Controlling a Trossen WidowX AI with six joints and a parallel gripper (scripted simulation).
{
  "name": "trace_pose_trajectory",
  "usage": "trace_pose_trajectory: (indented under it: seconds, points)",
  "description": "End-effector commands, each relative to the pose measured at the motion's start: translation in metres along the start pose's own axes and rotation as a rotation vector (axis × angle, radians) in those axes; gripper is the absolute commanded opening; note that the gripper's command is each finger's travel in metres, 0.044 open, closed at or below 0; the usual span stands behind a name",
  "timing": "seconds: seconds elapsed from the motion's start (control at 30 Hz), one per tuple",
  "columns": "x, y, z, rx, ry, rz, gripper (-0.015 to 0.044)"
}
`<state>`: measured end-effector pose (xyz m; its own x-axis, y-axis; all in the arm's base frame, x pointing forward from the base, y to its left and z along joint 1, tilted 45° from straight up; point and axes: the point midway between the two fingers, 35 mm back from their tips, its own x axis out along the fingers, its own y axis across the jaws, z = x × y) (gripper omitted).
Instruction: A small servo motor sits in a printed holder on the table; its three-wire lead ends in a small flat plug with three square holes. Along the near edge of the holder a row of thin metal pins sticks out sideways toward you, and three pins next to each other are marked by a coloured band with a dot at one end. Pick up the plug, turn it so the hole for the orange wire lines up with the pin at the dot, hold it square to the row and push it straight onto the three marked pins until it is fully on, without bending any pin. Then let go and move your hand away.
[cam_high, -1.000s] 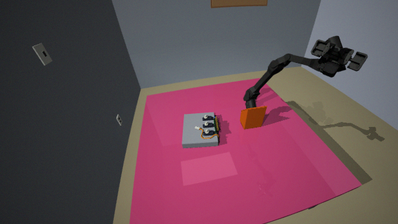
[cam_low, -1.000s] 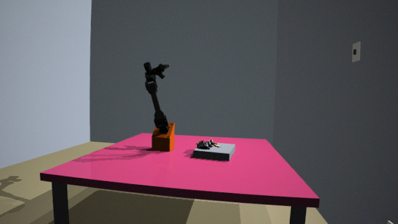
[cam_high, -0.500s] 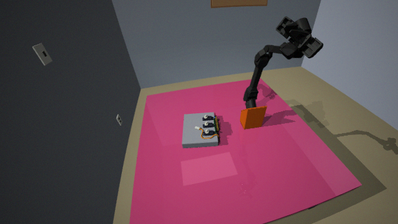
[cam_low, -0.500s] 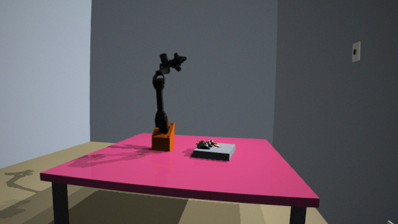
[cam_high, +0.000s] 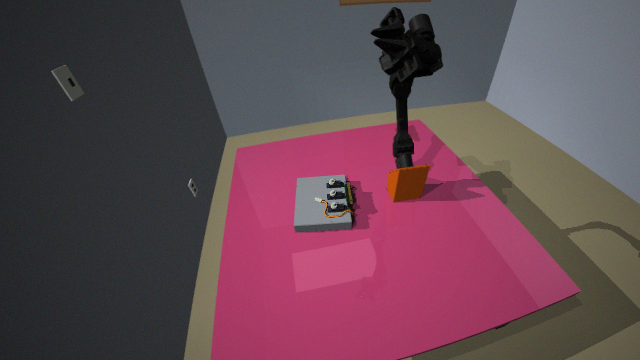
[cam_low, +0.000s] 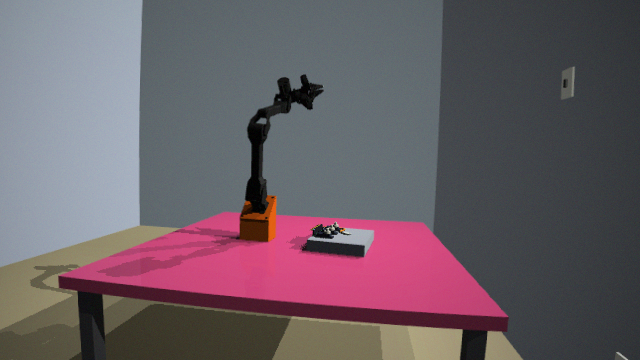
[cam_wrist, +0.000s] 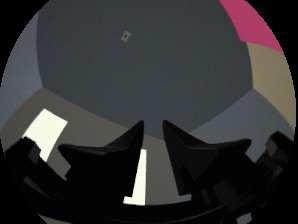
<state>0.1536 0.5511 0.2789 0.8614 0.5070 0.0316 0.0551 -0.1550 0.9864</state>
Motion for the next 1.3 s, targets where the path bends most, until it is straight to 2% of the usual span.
trace_pose_trajectory:
  seconds: [0.0,0.37,0.63,0.93,1.27]
  points:
    - [0.016,0.011,0.026,-0.091,-0.015,-0.004,0.0115]
    - [0.054,0.055,0.123,-0.302,-0.104,0.002,0.0115]
    - [0.067,0.086,0.204,-0.496,-0.162,-0.009,0.0115]
    - [0.060,0.116,0.292,-0.696,-0.233,-0.033,0.0115]
    - [0.031,0.139,0.377,-0.939,-0.303,-0.079,0.0115]
